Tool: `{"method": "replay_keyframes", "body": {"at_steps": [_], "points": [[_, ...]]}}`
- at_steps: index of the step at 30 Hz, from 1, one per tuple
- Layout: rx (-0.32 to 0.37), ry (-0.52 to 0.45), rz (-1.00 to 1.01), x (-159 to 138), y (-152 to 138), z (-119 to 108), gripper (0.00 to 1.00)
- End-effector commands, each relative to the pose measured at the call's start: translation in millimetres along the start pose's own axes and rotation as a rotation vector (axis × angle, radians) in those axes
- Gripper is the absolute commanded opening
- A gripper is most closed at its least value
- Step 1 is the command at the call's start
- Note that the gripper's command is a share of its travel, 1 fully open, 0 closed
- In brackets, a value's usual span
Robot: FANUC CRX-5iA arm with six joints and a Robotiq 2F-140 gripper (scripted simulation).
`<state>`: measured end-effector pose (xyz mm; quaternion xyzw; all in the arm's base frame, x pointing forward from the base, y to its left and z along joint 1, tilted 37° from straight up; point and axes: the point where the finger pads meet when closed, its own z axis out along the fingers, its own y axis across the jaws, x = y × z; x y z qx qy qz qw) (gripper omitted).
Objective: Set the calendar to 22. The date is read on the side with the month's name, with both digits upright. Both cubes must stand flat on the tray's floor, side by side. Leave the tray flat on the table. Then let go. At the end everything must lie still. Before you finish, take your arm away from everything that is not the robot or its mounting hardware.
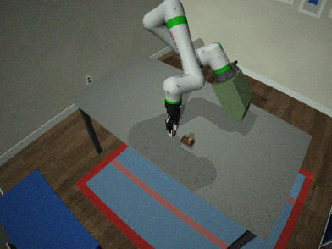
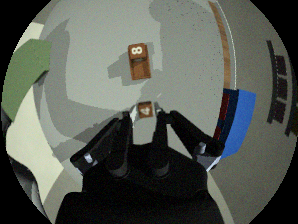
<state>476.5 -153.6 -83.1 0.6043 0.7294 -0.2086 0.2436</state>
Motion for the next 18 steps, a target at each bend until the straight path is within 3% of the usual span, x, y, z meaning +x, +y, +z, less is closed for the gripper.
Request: {"method": "replay_keyframes", "body": {"at_steps": [1, 12, 18], "points": [[0.0, 0.0, 0.0, 0.1, 0.2, -0.1, 0.29], [0.0, 0.0, 0.0, 0.1, 0.2, -0.8, 0.29], [0.0, 0.0, 0.0, 0.1, 0.2, -12.8, 0.29]]}}
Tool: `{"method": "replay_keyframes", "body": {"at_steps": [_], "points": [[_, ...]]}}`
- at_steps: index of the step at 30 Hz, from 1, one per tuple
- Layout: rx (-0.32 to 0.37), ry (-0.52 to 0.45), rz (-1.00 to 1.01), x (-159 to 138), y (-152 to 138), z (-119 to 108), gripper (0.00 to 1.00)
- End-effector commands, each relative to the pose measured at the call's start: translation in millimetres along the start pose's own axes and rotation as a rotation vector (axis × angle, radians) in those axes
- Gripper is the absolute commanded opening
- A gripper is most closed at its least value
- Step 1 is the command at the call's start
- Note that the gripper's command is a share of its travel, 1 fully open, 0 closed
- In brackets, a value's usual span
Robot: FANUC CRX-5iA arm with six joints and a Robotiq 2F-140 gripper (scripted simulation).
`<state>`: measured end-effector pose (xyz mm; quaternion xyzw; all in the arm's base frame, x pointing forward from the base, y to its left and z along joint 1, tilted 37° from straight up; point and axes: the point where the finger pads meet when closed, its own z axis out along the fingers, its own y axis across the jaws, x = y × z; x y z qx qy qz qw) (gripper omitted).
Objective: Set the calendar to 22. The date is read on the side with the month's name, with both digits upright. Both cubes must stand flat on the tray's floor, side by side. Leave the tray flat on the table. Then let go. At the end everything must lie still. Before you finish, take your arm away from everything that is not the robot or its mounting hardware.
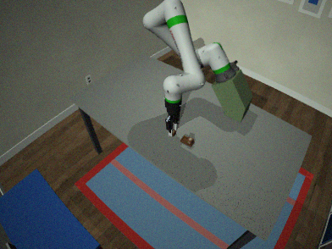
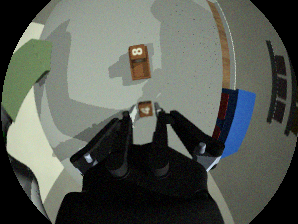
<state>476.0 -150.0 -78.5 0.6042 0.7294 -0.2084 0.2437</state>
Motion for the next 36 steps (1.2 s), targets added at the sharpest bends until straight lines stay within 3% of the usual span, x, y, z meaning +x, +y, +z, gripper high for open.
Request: {"method": "replay_keyframes", "body": {"at_steps": [1, 16, 25, 26, 36], "points": [[0.0, 0.0, 0.0, 0.0, 0.1, -10.7, 0.29], [0.0, 0.0, 0.0, 0.0, 0.1, -75.3, 0.29], [0.0, 0.0, 0.0, 0.0, 0.1, -84.2, 0.29], [0.0, 0.0, 0.0, 0.0, 0.1, -84.2, 1.0], [0.0, 0.0, 0.0, 0.0, 0.1, -84.2, 1.0]]}}
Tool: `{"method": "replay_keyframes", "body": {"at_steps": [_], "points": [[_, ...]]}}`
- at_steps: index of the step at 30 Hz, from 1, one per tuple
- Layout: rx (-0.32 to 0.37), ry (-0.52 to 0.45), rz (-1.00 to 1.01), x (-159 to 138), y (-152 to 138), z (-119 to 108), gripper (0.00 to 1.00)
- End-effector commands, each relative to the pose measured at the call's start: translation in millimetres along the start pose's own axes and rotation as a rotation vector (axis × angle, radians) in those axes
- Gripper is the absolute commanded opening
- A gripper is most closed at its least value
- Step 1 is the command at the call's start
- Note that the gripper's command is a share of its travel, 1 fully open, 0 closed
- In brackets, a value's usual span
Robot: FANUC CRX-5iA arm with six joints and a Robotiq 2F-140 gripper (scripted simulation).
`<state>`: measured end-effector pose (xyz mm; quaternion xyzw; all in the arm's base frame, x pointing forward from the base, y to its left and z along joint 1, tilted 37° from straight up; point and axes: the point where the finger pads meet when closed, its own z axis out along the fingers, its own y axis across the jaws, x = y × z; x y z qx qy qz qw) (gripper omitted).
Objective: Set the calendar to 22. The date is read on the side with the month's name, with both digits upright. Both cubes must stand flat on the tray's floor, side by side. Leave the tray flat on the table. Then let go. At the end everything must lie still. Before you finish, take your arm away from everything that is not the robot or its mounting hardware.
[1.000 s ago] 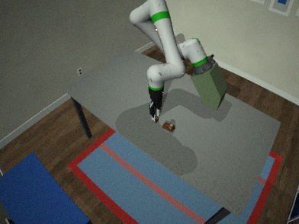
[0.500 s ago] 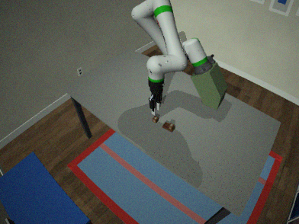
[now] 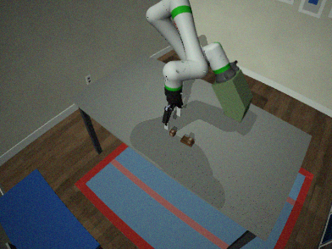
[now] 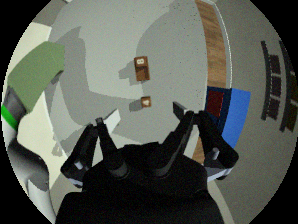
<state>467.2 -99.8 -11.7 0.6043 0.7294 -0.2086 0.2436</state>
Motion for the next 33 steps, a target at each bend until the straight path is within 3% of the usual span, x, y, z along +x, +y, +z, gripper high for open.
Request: {"method": "replay_keyframes", "body": {"at_steps": [1, 18, 19, 33], "points": [[0.0, 0.0, 0.0, 0.1, 0.2, -0.2, 1.0], [0.0, 0.0, -0.001, 0.0, -0.1, 7.9, 1.0], [0.0, 0.0, -0.001, 0.0, -0.1, 7.9, 0.29], [0.0, 0.0, -0.001, 0.0, -0.1, 7.9, 0.29]]}}
